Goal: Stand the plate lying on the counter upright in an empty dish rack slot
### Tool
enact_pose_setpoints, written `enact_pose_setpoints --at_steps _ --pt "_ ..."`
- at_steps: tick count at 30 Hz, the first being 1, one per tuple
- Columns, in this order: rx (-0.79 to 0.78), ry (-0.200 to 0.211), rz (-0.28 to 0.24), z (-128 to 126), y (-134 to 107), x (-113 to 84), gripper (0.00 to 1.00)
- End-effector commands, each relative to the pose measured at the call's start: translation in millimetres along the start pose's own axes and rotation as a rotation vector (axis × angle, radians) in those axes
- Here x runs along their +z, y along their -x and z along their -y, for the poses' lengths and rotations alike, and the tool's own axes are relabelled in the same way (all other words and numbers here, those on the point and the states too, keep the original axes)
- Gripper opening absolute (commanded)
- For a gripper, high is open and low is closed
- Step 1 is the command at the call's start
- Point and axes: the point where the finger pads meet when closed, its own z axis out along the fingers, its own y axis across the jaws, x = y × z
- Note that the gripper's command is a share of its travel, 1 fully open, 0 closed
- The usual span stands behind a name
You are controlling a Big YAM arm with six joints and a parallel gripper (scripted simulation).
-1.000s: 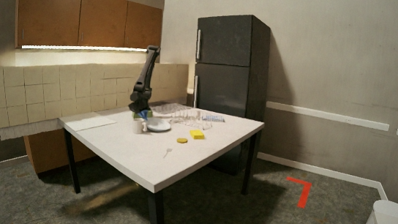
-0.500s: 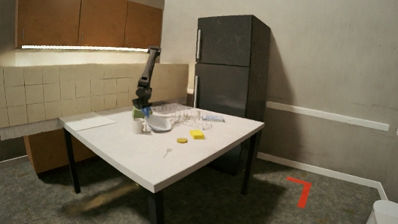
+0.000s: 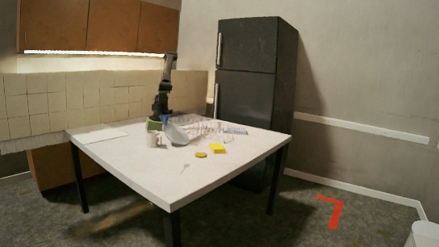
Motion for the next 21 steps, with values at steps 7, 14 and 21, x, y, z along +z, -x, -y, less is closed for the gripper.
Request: enact_pose_setpoints --at_steps 7,14,21 --pt "0.017 -0.111 0.004 -25 8 -21.6 0.00" --pt "0.017 -0.170 0.003 -34 8 -28.9 0.00" --pt "0.017 -0.219 0.003 -42 7 -34.5 0.00"
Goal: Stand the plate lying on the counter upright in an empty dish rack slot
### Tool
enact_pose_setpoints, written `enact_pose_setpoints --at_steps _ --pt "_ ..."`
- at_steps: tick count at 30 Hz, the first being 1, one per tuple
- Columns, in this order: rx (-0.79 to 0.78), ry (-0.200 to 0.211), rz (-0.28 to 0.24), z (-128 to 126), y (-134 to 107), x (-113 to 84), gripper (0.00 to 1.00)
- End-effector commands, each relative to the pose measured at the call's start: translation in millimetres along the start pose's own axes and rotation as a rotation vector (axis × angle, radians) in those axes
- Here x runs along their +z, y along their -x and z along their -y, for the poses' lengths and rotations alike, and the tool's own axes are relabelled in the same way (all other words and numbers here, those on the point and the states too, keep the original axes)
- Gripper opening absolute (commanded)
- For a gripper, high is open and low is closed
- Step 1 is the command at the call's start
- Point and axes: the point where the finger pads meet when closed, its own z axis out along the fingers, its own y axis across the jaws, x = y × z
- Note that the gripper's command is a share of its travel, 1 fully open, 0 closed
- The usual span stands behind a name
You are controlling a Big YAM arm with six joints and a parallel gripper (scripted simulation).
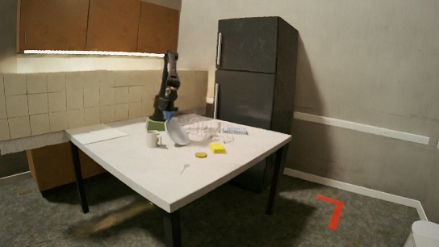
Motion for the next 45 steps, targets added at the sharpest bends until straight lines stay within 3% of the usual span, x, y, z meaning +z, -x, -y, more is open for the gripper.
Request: enact_pose_setpoints --at_steps 1,9,20,45 --pt "0.004 -0.019 0.010 -16 9 -16.2 0.00" --pt "0.004 -0.064 0.010 -23 8 -22.4 0.00" --pt "0.006 -0.093 0.010 -26 9 -26.1 0.00" --pt "0.004 -0.101 0.013 -27 10 -28.9 0.00"
